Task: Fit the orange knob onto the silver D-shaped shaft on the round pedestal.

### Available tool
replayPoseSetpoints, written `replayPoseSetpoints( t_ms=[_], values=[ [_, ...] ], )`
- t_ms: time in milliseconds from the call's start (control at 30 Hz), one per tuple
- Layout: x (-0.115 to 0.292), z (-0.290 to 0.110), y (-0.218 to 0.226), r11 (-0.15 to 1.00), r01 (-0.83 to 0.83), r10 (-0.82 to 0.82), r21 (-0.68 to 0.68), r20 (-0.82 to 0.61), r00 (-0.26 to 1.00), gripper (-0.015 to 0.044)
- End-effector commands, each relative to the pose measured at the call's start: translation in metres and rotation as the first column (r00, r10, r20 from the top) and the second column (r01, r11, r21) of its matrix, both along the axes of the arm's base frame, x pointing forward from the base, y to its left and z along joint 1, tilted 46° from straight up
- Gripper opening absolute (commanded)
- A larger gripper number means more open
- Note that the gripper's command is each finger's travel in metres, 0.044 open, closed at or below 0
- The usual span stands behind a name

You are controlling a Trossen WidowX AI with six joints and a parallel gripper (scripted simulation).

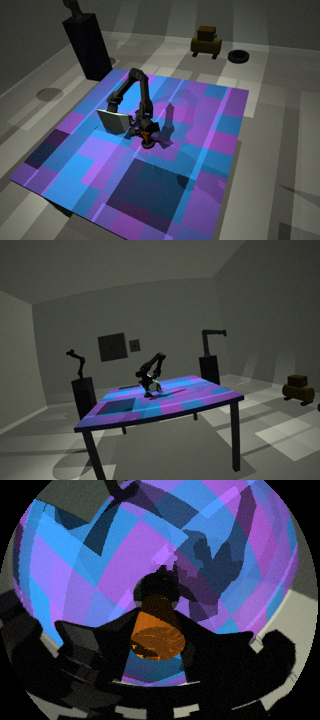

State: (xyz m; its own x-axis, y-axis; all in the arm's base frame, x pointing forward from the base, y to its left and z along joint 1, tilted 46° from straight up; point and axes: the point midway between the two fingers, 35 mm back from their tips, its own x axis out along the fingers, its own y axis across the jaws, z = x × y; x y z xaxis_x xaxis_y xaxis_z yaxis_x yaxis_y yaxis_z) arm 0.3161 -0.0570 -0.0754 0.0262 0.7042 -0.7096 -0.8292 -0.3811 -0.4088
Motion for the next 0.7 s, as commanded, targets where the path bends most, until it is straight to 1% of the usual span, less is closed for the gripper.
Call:
replayPoseSetpoints(
  t_ms=[0,433,667],
  values=[
    [0.0007,-0.0002,0.0006,1.000,-0.004,0.004,0.001,0.008,1.000,0.0000],
    [0.0004,0.0038,-0.0021,1.000,-0.011,0.011,0.001,0.015,1.000,0.0000],
    [-0.0002,0.0020,-0.0009,0.988,-0.151,0.152,-0.017,0.154,0.976,0.0000]
  ],
)
